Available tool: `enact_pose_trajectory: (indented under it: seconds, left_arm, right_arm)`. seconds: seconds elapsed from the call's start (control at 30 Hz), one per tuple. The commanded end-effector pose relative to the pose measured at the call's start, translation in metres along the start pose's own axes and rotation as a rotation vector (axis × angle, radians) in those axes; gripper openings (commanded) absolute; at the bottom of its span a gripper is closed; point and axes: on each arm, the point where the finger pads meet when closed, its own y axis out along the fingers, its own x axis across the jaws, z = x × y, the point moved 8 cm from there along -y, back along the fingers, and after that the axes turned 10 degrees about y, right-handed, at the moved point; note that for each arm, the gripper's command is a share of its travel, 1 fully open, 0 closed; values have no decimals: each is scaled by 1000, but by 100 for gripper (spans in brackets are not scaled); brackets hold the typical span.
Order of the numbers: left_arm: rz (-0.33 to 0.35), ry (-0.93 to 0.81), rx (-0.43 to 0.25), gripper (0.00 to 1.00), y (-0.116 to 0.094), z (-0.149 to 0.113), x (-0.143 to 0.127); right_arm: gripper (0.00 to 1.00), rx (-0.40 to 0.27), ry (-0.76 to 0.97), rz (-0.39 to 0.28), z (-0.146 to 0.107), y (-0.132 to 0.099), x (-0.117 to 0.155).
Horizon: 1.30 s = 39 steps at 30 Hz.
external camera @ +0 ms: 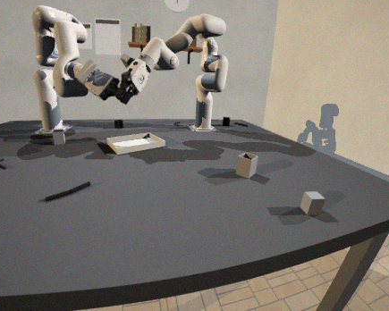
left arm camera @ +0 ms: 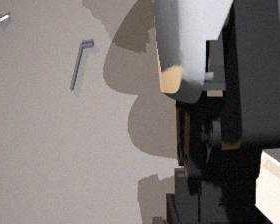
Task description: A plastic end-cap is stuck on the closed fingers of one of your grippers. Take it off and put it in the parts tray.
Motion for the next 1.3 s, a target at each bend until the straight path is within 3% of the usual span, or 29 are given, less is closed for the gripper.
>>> enact_pose_trajectory:
  seconds: [0.0, 0.57, 1.27]
  left_arm:
    - [2, 0, 1, 0, 0, 0, -1]
    - [2, 0, 1, 0, 0, 0, -1]
    - [2, 0, 1, 0, 0, 0, -1]
  right_arm:
    - [0, 1, 0, 4, 0, 0, -1]
    - [0, 1, 0, 4, 0, 0, -1]
    - [0, 1, 0, 4, 0, -19, -1]
